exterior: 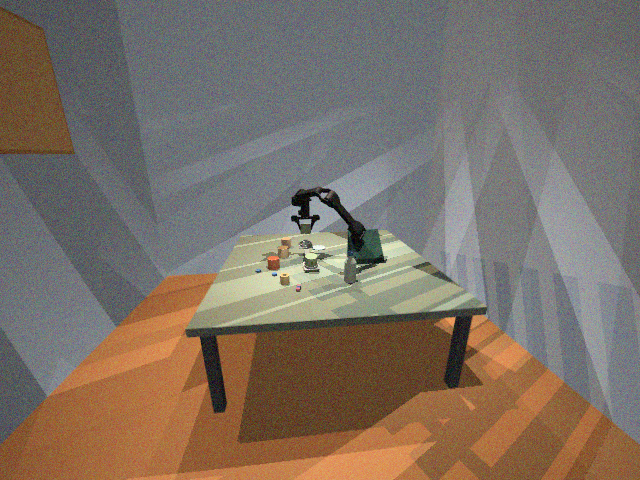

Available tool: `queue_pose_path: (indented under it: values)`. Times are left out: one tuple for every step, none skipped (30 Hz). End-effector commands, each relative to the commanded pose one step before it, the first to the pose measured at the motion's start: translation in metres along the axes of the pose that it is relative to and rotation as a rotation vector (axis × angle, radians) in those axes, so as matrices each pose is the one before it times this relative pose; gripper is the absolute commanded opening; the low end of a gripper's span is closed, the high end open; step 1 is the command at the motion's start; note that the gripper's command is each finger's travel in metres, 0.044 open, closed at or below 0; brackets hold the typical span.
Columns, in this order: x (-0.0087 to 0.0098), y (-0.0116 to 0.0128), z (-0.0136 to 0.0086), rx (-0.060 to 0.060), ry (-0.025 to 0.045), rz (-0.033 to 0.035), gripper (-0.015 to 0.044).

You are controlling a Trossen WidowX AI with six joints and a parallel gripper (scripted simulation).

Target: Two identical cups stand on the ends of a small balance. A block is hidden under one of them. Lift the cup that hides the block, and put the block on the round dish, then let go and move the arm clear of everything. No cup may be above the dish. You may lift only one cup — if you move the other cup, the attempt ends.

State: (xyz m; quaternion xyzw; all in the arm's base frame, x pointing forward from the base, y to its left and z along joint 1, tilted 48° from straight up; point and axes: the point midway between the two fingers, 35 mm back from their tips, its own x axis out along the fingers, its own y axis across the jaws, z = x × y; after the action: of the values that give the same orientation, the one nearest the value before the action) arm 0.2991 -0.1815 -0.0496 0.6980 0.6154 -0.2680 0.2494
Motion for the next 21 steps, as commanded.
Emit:
queue_pose_path:
  values:
    - [0.0005,-0.00014,0.0002,0.0013,0.0005,-0.00029,0.0]
    - [0.0,0.0,0.0,0.0,0.0,0.0,0.0]
    - [0.0,0.0,0.0,0.0,0.0,0.0,0.0]
    - [0.0,0.0,0.0,0.0,0.0,0.0,0.0]
    - [0.0,0.0,0.0,0.0,0.0,0.0,0.0]
    - [0.0,0.0,0.0,0.0,0.0,0.0,0.0]
    - [0.0,0.0,0.0,0.0,0.0,0.0,0.0]
    - [0.0,0.0,0.0,0.0,0.0,0.0,0.0]
    - [0.0,0.0,0.0,0.0,0.0,0.0,0.0]
    - [0.0,0.0,0.0,0.0,0.0,0.0,0.0]
    - [0.0,0.0,0.0,0.0,0.0,0.0,0.0]
    - [0.0,0.0,0.0,0.0,0.0,0.0,0.0]
    - [0.0,0.0,0.0,0.0,0.0,0.0,0.0]
    - [0.0,0.0,0.0,0.0,0.0,0.0,0.0]
    - [0.00014,-0.00072,0.00108,0.0001,-0.00051,0.0001,0.0]
    - [0.00044,-0.00218,0.00322,0.0002,-0.0015,0.00029,0.0]
    - [0.00077,-0.00369,0.0053,0.0003,-0.00243,0.00045,0.0]
    - [0.00101,-0.00456,0.00631,0.0003,-0.00284,0.00048,0.0]
    - [0.00109,-0.00465,0.00618,0.0003,-0.00271,0.00041,0.0]
    - [0.00117,-0.00474,0.00606,0.0003,-0.00259,0.00034,0.0]
    - [0.00125,-0.00483,0.00593,0.0003,-0.00246,0.00028,0.0]
